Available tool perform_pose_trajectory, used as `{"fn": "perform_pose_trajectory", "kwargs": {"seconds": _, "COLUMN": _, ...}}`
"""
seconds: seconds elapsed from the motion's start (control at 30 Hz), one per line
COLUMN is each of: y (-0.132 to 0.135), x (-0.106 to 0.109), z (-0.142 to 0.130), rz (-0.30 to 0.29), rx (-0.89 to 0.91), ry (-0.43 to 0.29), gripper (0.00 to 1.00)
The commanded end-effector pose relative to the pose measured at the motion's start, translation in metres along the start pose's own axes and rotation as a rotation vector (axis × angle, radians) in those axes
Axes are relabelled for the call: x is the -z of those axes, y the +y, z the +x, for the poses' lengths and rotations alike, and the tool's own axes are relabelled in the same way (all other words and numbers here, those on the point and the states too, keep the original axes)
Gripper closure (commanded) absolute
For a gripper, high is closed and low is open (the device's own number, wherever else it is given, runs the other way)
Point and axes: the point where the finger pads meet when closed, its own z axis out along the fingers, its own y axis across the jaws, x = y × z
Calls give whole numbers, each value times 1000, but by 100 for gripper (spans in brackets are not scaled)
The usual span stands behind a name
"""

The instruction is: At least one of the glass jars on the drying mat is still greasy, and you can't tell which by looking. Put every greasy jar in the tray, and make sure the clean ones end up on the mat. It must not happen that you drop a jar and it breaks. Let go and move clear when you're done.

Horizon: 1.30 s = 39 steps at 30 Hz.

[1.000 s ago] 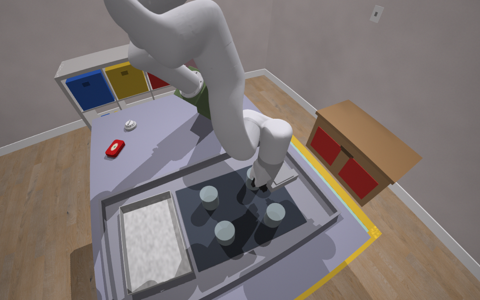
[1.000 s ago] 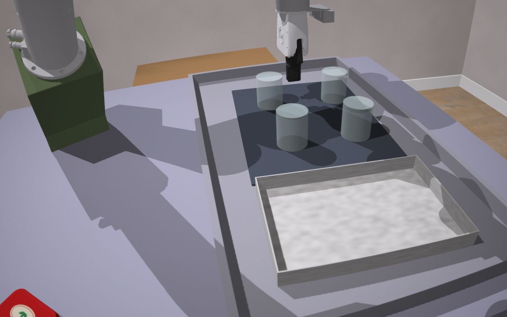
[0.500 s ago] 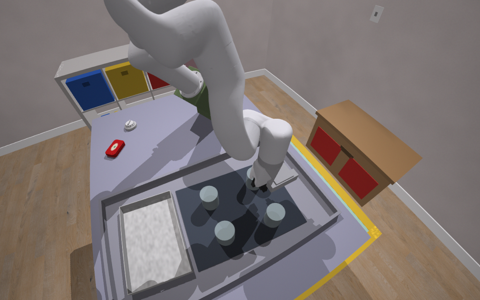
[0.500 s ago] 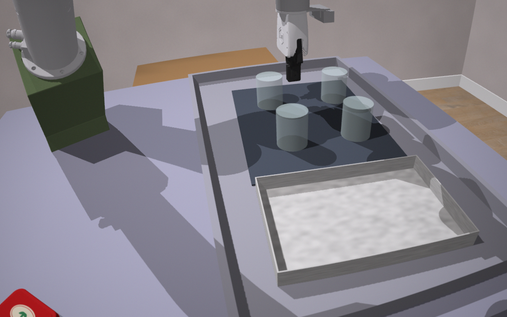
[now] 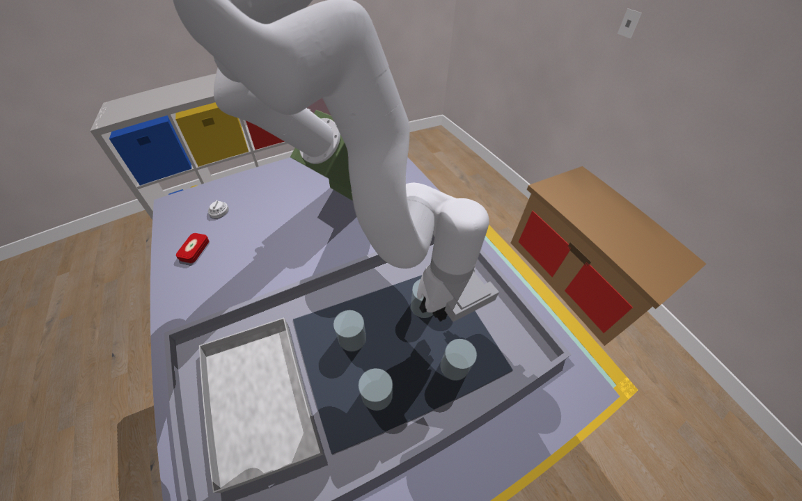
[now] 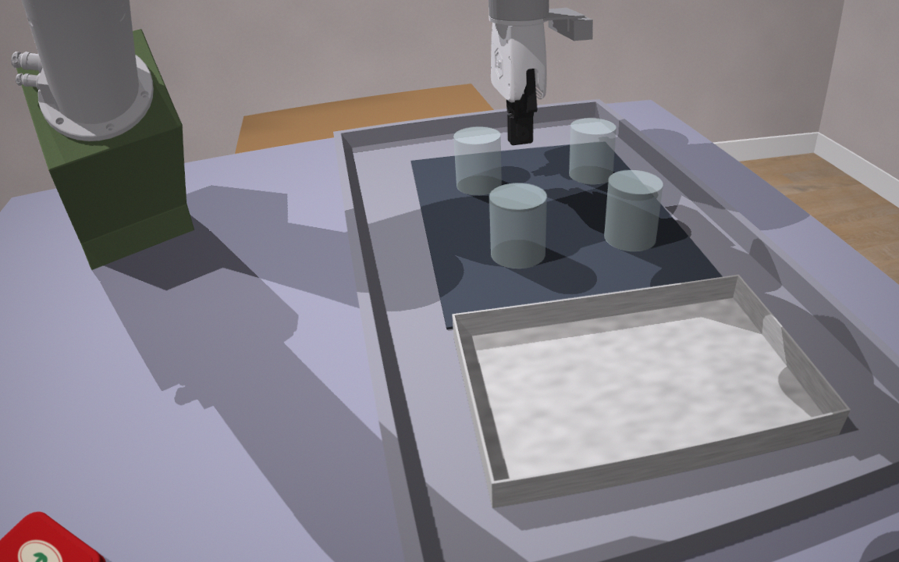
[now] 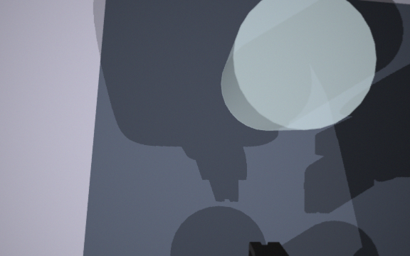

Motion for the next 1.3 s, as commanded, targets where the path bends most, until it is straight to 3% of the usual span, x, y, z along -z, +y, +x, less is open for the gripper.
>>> {"fn": "perform_pose_trajectory", "kwargs": {"seconds": 0.0, "y": -1, "x": 2, "z": 2, "rz": 3, "rx": 0, "ry": 4, "gripper": 100}}
{"fn": "perform_pose_trajectory", "kwargs": {"seconds": 0.03, "y": -1, "x": 2, "z": 2, "rz": 3, "rx": 0, "ry": 4, "gripper": 0}}
{"fn": "perform_pose_trajectory", "kwargs": {"seconds": 0.87, "y": -1, "x": 2, "z": 2, "rz": 3, "rx": 0, "ry": 4, "gripper": 0}}
{"fn": "perform_pose_trajectory", "kwargs": {"seconds": 1.27, "y": -1, "x": 78, "z": 1, "rz": 3, "rx": 0, "ry": 4, "gripper": 0}}
